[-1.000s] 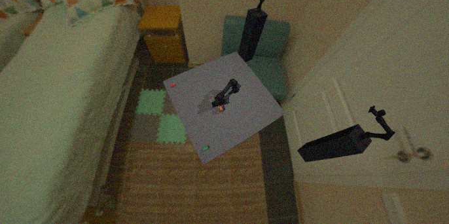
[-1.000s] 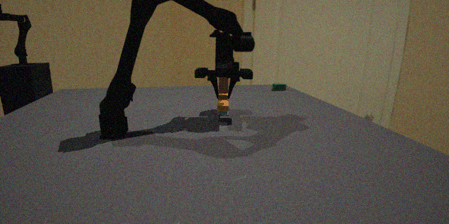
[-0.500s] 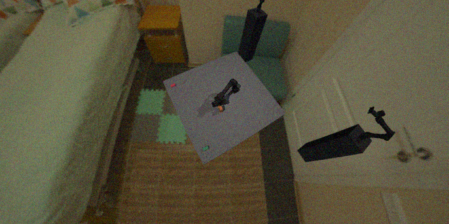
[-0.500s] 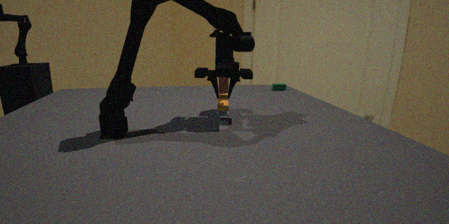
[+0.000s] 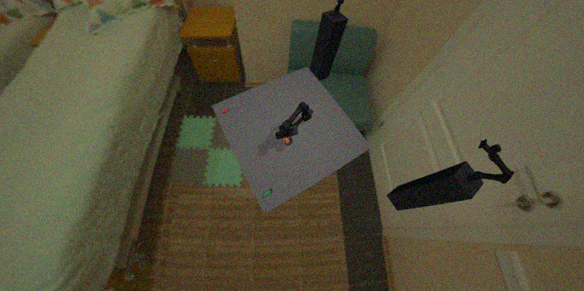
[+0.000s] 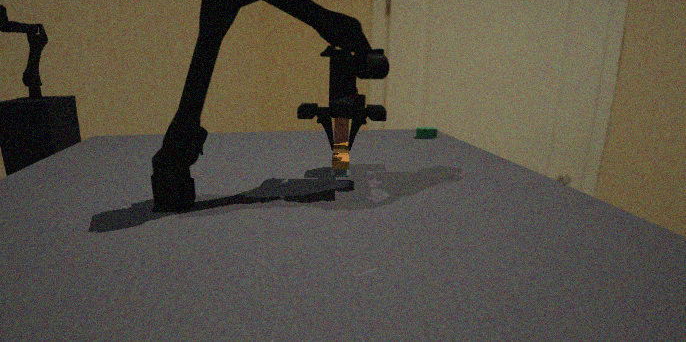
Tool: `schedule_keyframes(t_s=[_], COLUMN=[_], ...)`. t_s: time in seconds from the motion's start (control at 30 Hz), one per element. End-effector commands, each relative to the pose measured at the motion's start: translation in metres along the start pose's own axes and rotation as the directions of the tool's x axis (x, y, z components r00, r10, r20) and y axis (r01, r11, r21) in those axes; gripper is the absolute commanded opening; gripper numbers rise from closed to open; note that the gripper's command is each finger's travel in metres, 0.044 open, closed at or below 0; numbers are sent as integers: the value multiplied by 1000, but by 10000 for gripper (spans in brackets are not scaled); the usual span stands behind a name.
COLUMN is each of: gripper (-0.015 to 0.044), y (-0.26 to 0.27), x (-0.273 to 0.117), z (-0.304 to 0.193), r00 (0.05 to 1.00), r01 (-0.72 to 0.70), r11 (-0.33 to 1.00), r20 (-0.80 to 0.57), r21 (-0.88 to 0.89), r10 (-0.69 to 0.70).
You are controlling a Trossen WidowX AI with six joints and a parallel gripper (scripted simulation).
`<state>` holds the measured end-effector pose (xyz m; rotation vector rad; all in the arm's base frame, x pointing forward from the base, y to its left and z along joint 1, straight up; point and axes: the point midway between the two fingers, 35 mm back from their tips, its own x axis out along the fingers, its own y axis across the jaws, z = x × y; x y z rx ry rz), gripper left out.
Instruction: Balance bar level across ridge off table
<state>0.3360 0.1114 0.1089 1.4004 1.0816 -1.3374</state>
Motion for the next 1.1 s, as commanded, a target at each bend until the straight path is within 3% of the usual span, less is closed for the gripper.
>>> schedule_keyframes(t_s=[0.0,0.13,0.37,1.07], gripper=[0,0,167,169], y=[0,0,0,0], x=[0,0,0,0], z=[0,0,0,0], r00=[1000,1000,1000,1000], r01=[0,0,0,0], r11=[1000,1000,1000,1000], r20=[0,0,0,0], r21=[0,0,0,0], r10=[0,0,0,0])
